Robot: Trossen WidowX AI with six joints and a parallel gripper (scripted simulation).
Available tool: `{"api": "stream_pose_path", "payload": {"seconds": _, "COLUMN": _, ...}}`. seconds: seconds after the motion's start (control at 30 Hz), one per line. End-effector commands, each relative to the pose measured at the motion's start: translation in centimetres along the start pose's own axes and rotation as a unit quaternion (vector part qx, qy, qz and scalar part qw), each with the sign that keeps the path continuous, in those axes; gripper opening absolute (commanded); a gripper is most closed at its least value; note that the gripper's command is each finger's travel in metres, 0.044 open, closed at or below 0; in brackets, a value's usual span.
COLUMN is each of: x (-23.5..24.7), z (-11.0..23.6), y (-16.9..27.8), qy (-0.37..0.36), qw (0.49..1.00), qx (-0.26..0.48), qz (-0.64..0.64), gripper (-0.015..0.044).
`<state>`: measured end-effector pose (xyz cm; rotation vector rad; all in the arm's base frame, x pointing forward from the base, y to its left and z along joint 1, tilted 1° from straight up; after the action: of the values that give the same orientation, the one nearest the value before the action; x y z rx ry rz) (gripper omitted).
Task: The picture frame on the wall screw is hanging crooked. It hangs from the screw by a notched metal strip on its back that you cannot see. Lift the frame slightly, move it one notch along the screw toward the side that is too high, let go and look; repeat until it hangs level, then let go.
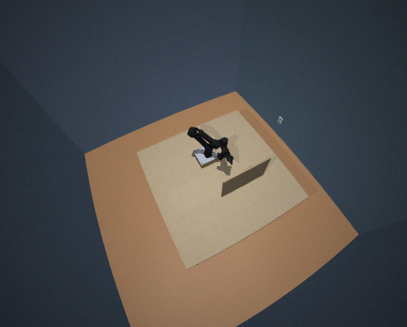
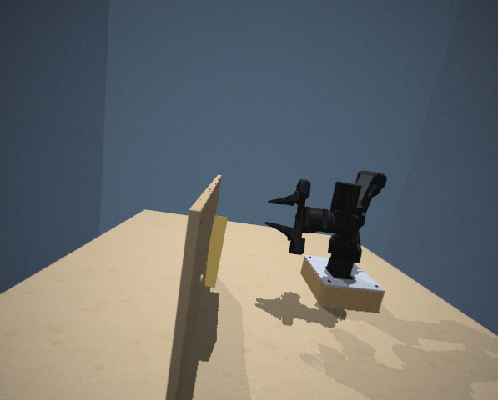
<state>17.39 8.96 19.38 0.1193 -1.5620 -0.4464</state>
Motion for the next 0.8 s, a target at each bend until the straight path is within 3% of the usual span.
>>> {"api": "stream_pose_path", "payload": {"seconds": 0.0, "x": -0.5, "z": 3.1, "y": 1.1, "qy": 0.003, "qw": 0.999, "qx": 0.038, "qz": 0.001, "gripper": 0.026}}
{"api": "stream_pose_path", "payload": {"seconds": 0.23, "x": -1.0, "z": 7.5, "y": 1.8, "qy": 0.017, "qw": 0.996, "qx": 0.09, "qz": -0.007, "gripper": 0.026}}
{"api": "stream_pose_path", "payload": {"seconds": 0.77, "x": -1.0, "z": 7.6, "y": 1.8, "qy": 0.017, "qw": 0.996, "qx": 0.091, "qz": -0.007, "gripper": 0.026}}
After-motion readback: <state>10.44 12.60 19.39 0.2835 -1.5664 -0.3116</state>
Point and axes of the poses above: the point midway between the two fingers, 35 mm back from their tips, its own z axis back along the fingers, its own x axis across the jaws, y = z × x, the point moved 8 cm from there along z, back along the fingers, and after that the axes turned 4 degrees about z, right-handed, at the moved point
